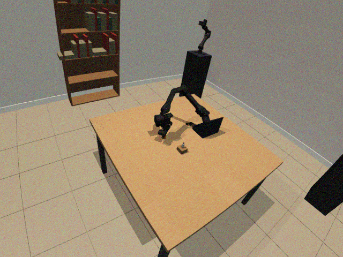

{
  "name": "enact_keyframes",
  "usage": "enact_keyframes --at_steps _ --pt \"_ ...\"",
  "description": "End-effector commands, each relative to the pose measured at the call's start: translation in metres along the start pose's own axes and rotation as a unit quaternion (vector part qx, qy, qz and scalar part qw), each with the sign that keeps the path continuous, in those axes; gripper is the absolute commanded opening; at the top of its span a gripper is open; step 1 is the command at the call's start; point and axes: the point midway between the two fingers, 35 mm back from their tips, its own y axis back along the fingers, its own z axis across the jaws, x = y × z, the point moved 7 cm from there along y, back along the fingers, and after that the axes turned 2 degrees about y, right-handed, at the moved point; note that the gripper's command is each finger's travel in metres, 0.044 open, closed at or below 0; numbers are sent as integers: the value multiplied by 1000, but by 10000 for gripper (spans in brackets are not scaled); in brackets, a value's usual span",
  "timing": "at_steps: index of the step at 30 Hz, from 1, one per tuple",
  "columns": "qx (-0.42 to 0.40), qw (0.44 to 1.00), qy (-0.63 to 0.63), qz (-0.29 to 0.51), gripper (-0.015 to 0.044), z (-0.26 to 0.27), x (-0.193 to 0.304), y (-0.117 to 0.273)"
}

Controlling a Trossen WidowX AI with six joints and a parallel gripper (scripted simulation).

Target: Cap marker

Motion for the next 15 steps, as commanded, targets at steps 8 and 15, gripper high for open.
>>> enact_keyframes --at_steps 8,15 --pt "1 1000 3 2 211 -1 1 -16" --pt "1 1000 3 2 105 -1 1 -16"
